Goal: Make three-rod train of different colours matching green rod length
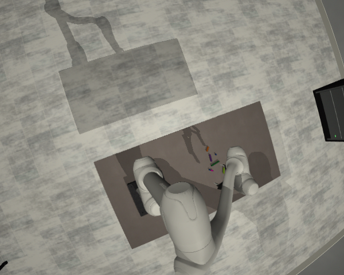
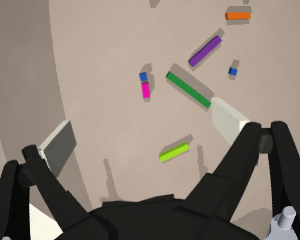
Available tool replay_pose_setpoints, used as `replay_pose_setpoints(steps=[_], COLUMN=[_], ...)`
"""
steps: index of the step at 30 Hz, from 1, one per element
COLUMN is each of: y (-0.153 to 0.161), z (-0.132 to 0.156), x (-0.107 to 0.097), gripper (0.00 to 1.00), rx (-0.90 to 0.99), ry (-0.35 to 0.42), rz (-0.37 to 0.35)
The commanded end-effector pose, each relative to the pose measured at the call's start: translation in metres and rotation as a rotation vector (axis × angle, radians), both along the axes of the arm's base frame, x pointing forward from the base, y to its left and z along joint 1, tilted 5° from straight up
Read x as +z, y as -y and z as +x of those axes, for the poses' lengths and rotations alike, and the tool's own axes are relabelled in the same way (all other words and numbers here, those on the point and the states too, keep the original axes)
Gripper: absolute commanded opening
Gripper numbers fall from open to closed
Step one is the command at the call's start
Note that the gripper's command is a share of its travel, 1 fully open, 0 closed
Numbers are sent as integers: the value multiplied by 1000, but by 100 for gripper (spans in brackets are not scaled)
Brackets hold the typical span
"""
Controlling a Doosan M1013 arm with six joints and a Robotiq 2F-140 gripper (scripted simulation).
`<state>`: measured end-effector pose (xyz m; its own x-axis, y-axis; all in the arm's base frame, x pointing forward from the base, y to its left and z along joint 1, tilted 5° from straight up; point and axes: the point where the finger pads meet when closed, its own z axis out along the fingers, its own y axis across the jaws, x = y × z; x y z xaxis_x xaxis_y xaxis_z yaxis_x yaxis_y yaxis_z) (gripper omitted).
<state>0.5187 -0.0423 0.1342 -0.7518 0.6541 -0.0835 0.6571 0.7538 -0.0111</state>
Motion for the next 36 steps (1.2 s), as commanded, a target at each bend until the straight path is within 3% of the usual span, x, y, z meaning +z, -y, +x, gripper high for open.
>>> replay_pose_setpoints(steps=[1,15,22,36], y=[-4,-4,-4,-7], z=[1,1,1,4], x=[2,2,0,-11], gripper=[100,100,100,100], rx=[6,-1,-98,-667], ry=[2,3,9,43], rz=[4,4,10,42])
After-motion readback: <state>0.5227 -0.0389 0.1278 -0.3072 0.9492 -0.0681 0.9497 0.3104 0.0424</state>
